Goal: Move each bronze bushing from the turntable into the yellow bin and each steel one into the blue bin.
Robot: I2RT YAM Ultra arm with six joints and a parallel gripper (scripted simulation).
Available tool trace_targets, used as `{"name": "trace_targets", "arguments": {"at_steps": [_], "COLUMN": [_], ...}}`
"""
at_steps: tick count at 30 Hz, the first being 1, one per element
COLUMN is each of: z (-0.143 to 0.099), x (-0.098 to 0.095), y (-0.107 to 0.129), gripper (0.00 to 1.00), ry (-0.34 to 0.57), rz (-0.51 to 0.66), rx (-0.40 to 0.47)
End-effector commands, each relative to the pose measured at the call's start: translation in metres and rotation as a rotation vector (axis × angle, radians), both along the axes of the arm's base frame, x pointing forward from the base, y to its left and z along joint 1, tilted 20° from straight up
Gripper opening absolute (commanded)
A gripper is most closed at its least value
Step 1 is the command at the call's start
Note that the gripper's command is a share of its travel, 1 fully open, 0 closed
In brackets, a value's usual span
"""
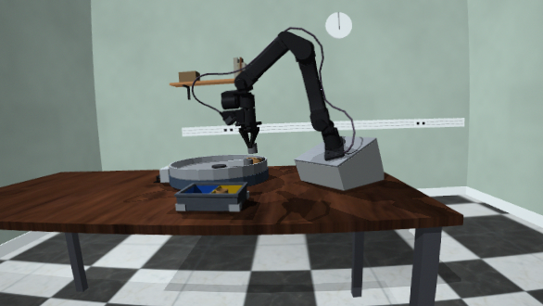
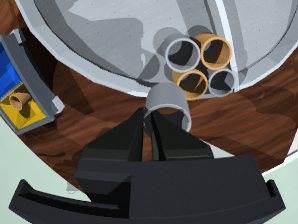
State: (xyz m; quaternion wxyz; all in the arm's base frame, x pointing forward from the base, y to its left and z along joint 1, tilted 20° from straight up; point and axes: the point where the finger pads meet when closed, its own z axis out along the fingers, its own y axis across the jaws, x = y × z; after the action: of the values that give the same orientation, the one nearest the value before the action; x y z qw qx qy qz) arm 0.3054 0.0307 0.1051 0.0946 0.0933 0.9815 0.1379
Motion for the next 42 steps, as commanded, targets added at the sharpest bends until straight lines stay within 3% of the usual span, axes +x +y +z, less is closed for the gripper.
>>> {"name": "trace_targets", "arguments": {"at_steps": [1, 14, 27, 28, 30, 42], "z": [0.019, 0.022, 0.025, 0.038, 0.031, 0.062], "x": [0.006, 0.007, 0.015, 0.015, 0.018, 0.035], "y": [-0.005, 0.009, 0.052, 0.059, 0.072, 0.171], "gripper": [0.00, 0.00, 0.00, 0.00, 0.00, 0.00], "ry": [-0.055, -0.051, -0.017, -0.053, -0.018, -0.021], "rz": [-0.010, -0.004, -0.004, -0.004, -0.004, -0.004], "rx": [-0.001, -0.008, -0.007, -0.001, -0.007, -0.005]}}
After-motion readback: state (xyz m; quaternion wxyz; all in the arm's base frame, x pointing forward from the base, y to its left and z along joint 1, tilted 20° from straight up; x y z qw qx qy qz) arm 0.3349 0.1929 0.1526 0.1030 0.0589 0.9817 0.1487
